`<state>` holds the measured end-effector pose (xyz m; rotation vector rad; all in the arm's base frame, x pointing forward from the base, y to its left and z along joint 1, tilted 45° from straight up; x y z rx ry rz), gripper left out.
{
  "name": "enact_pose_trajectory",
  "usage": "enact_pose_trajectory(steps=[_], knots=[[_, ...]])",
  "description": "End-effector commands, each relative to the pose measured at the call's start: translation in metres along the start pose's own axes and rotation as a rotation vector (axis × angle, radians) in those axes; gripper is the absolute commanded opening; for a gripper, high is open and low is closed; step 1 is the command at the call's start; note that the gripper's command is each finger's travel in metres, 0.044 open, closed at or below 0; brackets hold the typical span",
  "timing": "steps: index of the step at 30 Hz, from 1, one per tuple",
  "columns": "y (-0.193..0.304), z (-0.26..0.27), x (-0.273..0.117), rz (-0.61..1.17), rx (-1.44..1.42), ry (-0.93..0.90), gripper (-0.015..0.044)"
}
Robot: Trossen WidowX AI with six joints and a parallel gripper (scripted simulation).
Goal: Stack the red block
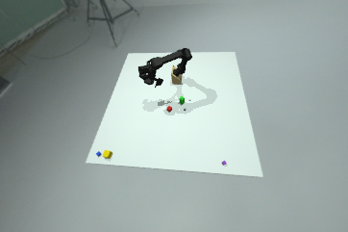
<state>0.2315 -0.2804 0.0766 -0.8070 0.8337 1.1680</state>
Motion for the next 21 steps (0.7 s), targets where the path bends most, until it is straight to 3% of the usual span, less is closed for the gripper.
enact_pose_trajectory(steps=[1,21], knots=[[-0.022,0.025,0.016,0.009,0.048,-0.054,0.044],[-0.081,0.161,0.093,0.191,0.28,-0.272,0.044]])
Point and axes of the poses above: the point midway between the two fingers, 35 mm back from their tips, its own x axis out along the fingers, its own z axis across the jaws, y = z × x, the point moved 9 cm from there along -x, back along the fingers, and after that the axes turned 9 degrees about -x, right-handed, at the moved point
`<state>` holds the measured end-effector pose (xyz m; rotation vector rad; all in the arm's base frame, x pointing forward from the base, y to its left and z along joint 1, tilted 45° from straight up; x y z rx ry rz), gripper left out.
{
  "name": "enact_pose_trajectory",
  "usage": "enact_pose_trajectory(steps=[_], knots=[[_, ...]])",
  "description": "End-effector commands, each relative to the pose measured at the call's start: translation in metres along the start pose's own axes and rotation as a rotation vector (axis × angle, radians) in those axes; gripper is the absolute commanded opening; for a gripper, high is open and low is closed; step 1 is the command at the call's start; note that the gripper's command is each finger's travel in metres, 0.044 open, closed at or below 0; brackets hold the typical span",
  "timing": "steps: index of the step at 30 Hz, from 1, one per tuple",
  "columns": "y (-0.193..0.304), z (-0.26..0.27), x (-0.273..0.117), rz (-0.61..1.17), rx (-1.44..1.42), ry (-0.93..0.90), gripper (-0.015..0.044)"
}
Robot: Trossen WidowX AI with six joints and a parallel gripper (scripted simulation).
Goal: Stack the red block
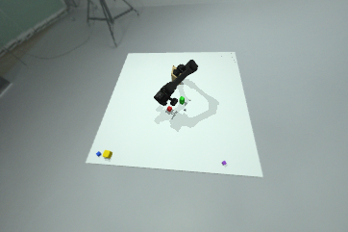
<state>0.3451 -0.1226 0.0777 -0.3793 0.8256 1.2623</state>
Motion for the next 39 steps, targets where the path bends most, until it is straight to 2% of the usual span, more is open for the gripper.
enact_pose_trajectory(steps=[1,6,13,39], knots=[[0.0,0.007,0.006,0.014,0.035,-0.017,0.044],[-0.001,0.006,0.01,0.013,0.035,-0.017,0.044],[-0.001,0.006,0.054,0.014,0.034,-0.019,0.044],[-0.002,0.006,0.089,0.014,0.034,-0.02,0.044]])
Point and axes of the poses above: the point midway between the two fingers, 35 mm back from their tips, its own x axis out along the fingers, its own z axis across the jaws, y = z × x, the point moved 9 cm from there along -x, back along the fingers, and after that the axes turned 9 degrees about -x, right-handed, at the moved point
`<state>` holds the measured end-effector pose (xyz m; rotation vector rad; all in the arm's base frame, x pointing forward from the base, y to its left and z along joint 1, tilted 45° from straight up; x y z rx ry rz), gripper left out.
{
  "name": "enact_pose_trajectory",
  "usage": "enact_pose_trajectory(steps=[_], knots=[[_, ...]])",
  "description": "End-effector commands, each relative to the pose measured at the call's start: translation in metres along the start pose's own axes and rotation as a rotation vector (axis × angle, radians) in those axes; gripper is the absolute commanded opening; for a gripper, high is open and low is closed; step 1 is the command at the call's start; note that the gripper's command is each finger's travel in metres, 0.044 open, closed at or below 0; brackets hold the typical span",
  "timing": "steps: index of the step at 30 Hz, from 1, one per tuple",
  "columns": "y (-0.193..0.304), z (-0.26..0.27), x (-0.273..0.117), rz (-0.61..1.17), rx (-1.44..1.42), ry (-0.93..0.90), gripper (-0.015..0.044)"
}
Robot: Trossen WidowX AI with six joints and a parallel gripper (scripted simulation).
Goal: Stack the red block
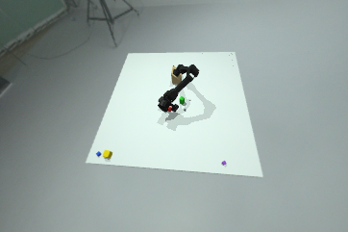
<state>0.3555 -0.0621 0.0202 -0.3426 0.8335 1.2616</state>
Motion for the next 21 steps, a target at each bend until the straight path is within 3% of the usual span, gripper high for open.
enact_pose_trajectory(steps=[1,19,21], knots=[[0.0007,0.0,0.0071,0.002,0.006,-0.005,0.044],[0.0011,0.0,0.0141,0.003,0.006,-0.006,0.044],[0.0011,0.0,0.0141,0.003,0.006,-0.006,0.0387]])
Point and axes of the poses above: the point midway between the two fingers, 35 mm back from their tips, its own x axis out along the fingers, its own z axis across the jaws, y = z × x, the point moved 9 cm from there along -x, back along the fingers, and after that the axes turned 9 degrees about -x, right-handed, at the moved point
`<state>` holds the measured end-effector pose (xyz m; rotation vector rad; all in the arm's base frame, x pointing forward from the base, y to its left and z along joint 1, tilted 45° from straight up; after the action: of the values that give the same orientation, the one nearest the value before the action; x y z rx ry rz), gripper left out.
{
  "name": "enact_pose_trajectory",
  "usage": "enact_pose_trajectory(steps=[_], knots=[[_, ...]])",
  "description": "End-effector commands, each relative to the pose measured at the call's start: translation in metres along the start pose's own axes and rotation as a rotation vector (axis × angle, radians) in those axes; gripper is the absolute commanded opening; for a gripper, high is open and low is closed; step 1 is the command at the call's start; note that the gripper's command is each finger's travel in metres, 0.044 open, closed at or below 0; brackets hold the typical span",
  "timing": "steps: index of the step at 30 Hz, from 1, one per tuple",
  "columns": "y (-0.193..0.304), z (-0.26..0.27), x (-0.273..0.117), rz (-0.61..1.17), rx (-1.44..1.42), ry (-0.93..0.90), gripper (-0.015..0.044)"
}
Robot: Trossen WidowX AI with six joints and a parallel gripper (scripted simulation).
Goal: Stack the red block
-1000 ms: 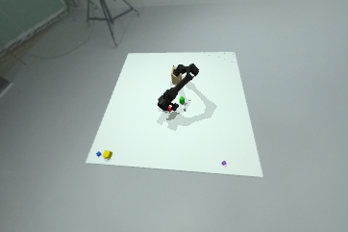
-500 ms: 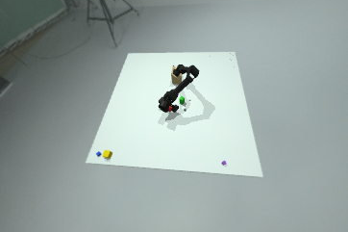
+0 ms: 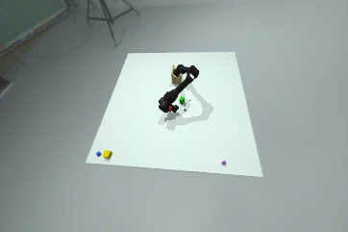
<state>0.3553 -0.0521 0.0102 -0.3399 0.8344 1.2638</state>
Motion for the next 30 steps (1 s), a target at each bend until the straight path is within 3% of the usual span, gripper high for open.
enact_pose_trajectory(steps=[1,9,16,20,30], knots=[[0.0,0.0,0.0,0.0,0.005,-0.005,0.0361],[0.0,0.0,0.0,0.0,0.005,-0.005,0.0151],[0.0,0.0,0.0,0.0,0.005,-0.005,0.0105],[0.0,0.0,-0.01,-0.001,0.005,-0.005,0.0],[0.0,-0.001,-0.061,-0.001,0.005,-0.003,0.0]])
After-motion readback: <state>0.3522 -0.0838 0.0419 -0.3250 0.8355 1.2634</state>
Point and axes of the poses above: the point midway between the two fingers, 35 mm back from their tips, its own x axis out along the fingers, its own z axis across the jaws, y = z × x, the point moved 9 cm from there along -x, back along the fingers, and after that the axes turned 9 degrees about -x, right-handed, at the moved point
